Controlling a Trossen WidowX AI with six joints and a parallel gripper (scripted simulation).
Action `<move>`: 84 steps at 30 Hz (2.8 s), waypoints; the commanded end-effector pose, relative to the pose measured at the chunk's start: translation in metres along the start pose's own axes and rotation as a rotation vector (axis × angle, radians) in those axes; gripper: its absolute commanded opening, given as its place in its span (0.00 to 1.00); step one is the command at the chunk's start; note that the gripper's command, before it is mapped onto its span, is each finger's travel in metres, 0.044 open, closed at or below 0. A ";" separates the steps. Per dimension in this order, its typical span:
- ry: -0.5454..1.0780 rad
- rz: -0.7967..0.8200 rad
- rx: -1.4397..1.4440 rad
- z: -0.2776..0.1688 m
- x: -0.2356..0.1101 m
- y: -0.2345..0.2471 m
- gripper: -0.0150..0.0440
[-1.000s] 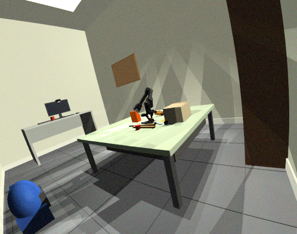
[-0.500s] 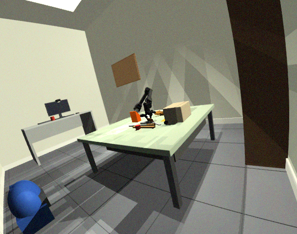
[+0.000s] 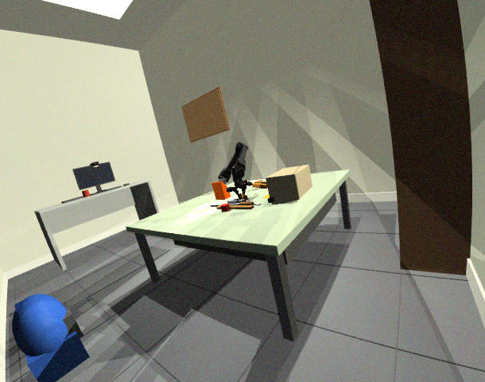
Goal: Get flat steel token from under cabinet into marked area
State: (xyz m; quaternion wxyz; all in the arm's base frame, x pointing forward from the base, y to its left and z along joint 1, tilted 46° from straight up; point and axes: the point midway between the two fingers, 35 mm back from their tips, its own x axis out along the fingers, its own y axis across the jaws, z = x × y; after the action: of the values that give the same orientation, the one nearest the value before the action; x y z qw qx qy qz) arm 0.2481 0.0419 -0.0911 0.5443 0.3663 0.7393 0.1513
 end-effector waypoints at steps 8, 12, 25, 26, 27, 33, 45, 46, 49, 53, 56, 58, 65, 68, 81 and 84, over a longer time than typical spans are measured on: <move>-0.004 -0.008 0.004 0.002 -0.001 -0.018 0.25; -0.004 -0.008 0.004 0.003 -0.001 -0.023 0.25; -0.004 -0.008 0.004 0.003 -0.001 -0.032 0.25; -0.004 -0.008 0.004 0.003 -0.001 -0.033 0.25; -0.004 -0.008 0.004 0.003 -0.001 -0.034 0.25; -0.004 -0.008 0.004 0.004 -0.001 -0.037 0.25; -0.005 -0.009 0.004 0.004 -0.002 -0.043 0.25; -0.005 -0.009 0.004 0.004 -0.002 -0.044 0.25; -0.005 -0.009 0.004 0.004 -0.002 -0.046 0.25; -0.005 -0.009 0.004 0.004 -0.002 -0.046 0.25; -0.005 -0.009 0.004 0.004 -0.002 -0.048 0.25; -0.005 -0.009 0.004 0.004 -0.002 -0.048 0.25; -0.005 -0.009 0.004 0.004 -0.002 -0.049 0.25; -0.005 -0.009 0.004 0.004 -0.002 -0.051 0.25; -0.005 -0.009 -0.004 0.005 -0.002 -0.052 0.25; -0.005 -0.010 -0.020 0.005 -0.002 -0.053 0.25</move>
State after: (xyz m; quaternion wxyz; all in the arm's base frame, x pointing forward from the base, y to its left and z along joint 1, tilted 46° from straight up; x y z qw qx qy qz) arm 0.2334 0.0064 -0.1233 0.5480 0.3625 0.7378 0.1544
